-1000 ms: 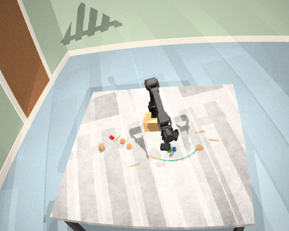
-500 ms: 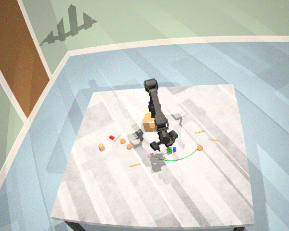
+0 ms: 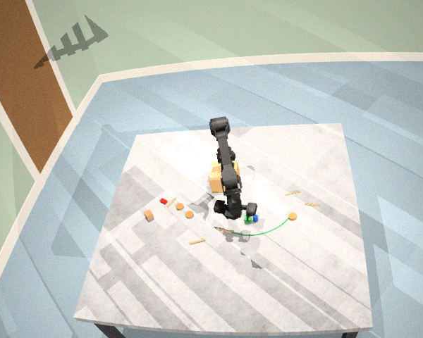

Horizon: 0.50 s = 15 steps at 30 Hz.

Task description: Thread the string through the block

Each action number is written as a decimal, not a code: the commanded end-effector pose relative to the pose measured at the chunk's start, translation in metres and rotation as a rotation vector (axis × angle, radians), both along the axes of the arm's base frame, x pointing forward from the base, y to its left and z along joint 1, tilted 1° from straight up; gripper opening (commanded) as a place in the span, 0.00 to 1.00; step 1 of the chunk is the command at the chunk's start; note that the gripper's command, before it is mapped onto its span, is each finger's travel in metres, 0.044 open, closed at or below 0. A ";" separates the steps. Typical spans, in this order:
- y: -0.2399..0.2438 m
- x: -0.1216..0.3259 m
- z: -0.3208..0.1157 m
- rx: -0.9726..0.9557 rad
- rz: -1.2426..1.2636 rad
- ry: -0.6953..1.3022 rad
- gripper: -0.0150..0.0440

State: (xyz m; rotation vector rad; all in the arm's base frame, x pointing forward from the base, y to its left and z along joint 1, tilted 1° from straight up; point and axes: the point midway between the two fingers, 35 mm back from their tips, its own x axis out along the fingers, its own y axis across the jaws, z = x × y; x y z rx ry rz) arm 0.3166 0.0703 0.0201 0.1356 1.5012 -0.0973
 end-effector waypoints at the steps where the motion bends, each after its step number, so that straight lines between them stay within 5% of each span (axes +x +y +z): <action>1: -0.026 0.015 -0.003 0.052 -0.931 0.028 1.00; 15: -0.044 0.024 -0.003 0.098 -1.683 0.036 1.00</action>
